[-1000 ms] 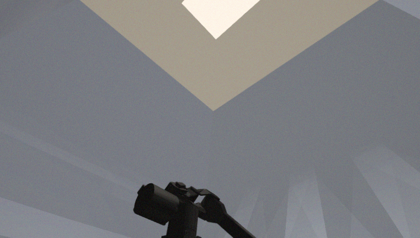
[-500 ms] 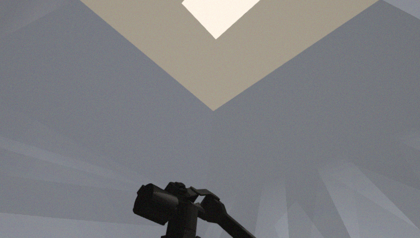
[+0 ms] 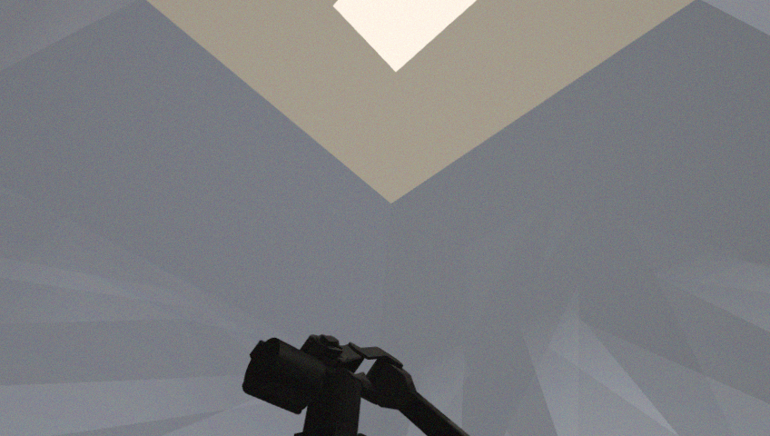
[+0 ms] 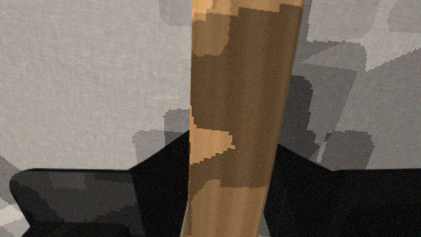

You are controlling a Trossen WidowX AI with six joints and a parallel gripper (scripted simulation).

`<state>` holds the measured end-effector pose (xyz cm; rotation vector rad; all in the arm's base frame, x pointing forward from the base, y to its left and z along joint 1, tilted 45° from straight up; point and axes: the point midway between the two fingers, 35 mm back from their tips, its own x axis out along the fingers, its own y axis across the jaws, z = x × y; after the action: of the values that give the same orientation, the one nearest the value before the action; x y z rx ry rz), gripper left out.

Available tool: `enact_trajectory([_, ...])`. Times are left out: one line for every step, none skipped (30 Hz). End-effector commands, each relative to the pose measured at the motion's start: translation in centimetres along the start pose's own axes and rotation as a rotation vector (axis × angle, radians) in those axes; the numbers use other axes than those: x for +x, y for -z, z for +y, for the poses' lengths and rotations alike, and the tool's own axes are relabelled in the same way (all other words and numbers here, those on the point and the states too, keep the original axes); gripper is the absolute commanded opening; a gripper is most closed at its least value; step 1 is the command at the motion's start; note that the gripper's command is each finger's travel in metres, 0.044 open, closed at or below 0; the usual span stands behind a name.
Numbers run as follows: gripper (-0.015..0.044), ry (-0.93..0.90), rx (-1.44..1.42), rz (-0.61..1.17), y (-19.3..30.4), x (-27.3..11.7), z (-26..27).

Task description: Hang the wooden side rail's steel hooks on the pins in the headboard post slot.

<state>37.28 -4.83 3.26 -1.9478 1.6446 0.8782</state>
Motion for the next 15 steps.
enact_trajectory([0.0,0.011,-0.007,0.008,0.14,-0.38,-0.11])
enact_trajectory([0.0,0.011,-0.007,0.008,0.15,-0.39,-0.12])
enact_trajectory([0.0,0.011,-0.007,0.008,0.16,-0.4,-0.13])
enact_trajectory([0.0,0.011,-0.007,0.008,0.18,-0.42,-0.14])
enact_trajectory([0.0,0.011,-0.007,0.008,0.19,-0.43,-0.15])
enact_trajectory([0.0,0.011,-0.007,0.008,0.2,-0.44,-0.16])
enact_trajectory([0.0,0.011,-0.007,0.008,0.22,-0.45,-0.17])
enact_trajectory([0.0,0.011,-0.007,0.008,0.23,-0.46,-0.18])
enact_trajectory([0.0,0.011,-0.007,0.008,0.24,-0.46,-0.19])
enact_trajectory([0.0,0.011,-0.007,0.008,0.25,-0.47,-0.2])
enact_trajectory([0.0,0.011,-0.007,0.008,0.27,-0.47,-0.21])
enact_trajectory([0.0,0.011,-0.007,0.008,0.28,-0.47,-0.22])
enact_trajectory([0.0,0.011,-0.007,0.008,0.29,-0.47,-0.23])
enact_trajectory([0.0,0.011,-0.007,0.008,0.3,-0.47,-0.24])
enact_trajectory([0.0,0.011,-0.007,0.008,0.32,-0.47,-0.25])
